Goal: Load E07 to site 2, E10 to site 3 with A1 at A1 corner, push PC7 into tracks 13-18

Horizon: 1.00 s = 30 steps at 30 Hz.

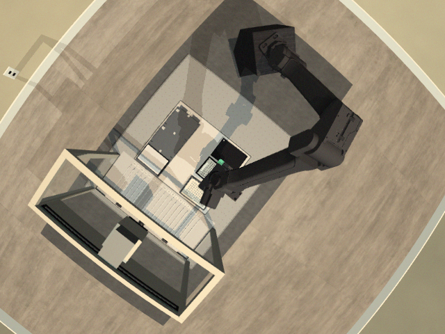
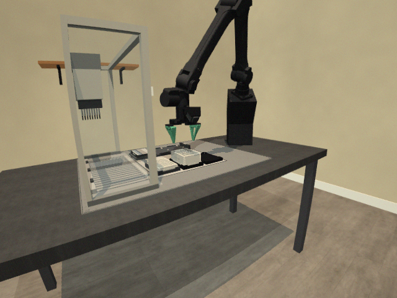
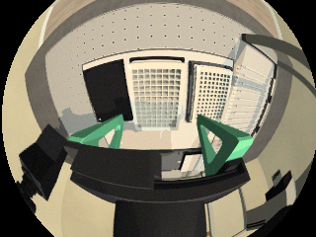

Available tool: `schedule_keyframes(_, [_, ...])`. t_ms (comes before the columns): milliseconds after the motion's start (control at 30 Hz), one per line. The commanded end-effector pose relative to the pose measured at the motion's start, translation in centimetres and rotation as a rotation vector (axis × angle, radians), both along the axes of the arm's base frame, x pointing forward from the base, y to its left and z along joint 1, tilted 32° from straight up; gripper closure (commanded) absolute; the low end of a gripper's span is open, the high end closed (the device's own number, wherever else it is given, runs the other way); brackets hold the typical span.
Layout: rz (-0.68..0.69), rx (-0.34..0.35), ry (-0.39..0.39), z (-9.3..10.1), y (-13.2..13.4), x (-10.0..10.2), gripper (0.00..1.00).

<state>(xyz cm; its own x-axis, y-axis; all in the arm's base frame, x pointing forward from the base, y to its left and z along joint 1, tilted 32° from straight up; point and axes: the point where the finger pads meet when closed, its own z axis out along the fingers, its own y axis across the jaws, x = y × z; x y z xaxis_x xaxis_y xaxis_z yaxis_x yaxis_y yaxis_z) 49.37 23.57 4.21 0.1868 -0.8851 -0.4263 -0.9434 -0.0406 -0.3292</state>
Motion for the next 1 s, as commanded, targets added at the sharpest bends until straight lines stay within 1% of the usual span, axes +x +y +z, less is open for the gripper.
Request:
schedule_keyframes(0, [-0.003,0.006,0.01,-1.1,1.1,0.0,0.0])
schedule_keyframes(100, [-0.004,0.013,-0.01,-0.9,1.8,1.1,0.0])
schedule_keyframes(167, [-0.018,0.013,-0.012,-1.3,1.4,1.7,0.0])
schedule_keyframes(267, [-0.02,0.014,-0.011,-1.6,1.4,1.8,0.0])
schedule_keyframes(333, [-0.004,0.013,-0.011,-2.1,2.5,1.5,0.0])
schedule_keyframes(400, [-0.003,0.014,-0.01,-2.5,2.7,1.6,0.0])
schedule_keyframes(433, [-0.003,0.014,-0.01,-2.6,2.8,1.6,0.0])
schedule_keyframes(467, [-0.014,0.014,-0.01,-2.6,2.3,1.9,0.0])
schedule_keyframes(500, [-0.023,0.014,-0.011,-2.5,1.7,2.2,0.0])
schedule_keyframes(533, [-0.027,0.02,-0.025,-1.4,1.6,2.4,0.0])
schedule_keyframes(567, [-0.027,0.021,-0.029,-1.1,1.6,2.4,0.0])
schedule_keyframes(967, [-0.022,0.022,-0.03,-1.0,1.8,2.3,0.0])
